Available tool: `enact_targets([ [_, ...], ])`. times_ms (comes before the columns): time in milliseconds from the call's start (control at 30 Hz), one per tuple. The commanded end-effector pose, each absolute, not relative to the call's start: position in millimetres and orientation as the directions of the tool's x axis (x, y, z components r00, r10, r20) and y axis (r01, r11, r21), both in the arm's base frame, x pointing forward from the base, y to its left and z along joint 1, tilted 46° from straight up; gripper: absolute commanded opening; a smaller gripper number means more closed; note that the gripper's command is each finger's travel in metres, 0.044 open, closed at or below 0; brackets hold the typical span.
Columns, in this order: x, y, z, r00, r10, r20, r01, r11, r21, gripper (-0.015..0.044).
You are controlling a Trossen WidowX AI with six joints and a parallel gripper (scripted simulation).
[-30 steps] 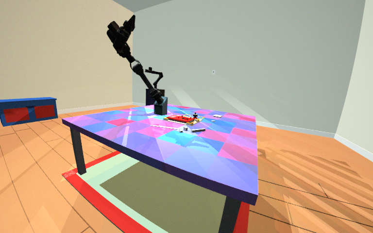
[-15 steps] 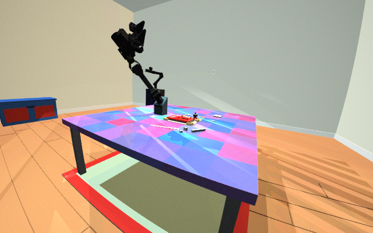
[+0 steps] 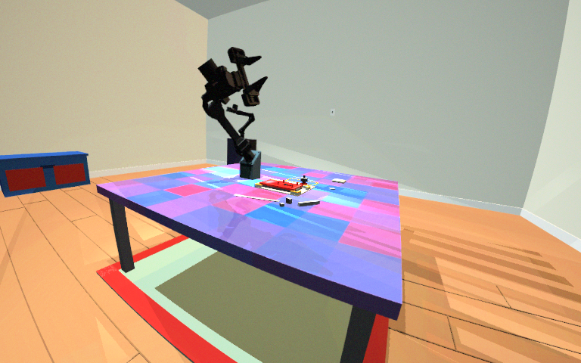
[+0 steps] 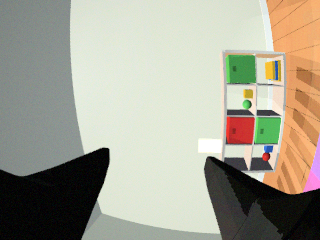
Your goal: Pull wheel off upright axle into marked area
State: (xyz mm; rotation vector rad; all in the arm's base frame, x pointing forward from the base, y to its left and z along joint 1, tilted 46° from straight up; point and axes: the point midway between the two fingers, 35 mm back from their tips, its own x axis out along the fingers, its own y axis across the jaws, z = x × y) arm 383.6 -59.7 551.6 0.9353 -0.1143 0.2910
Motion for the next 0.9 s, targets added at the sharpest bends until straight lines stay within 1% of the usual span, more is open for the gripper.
enact_targets([
  [0, 416.6, -59.0, 513.7, 0.979, 0.165, 0.122, -0.187, 0.468, 0.864, 0.03],
  [133, 432.8, -57.3, 492.1, 0.987, 0.15, 0.063, -0.121, 0.421, 0.899, 0.03],
  [433, 478.7, -49.4, 405.3, 0.978, 0.088, -0.188, 0.159, 0.26, 0.952, 0.03],
  [633, 497.8, -38.8, 343.4, 0.931, 0.05, -0.361, 0.348, 0.173, 0.921, 0.03],
  [867, 507.4, -22.8, 270.0, 0.832, -0.002, -0.555, 0.553, 0.092, 0.828, 0.03],
])
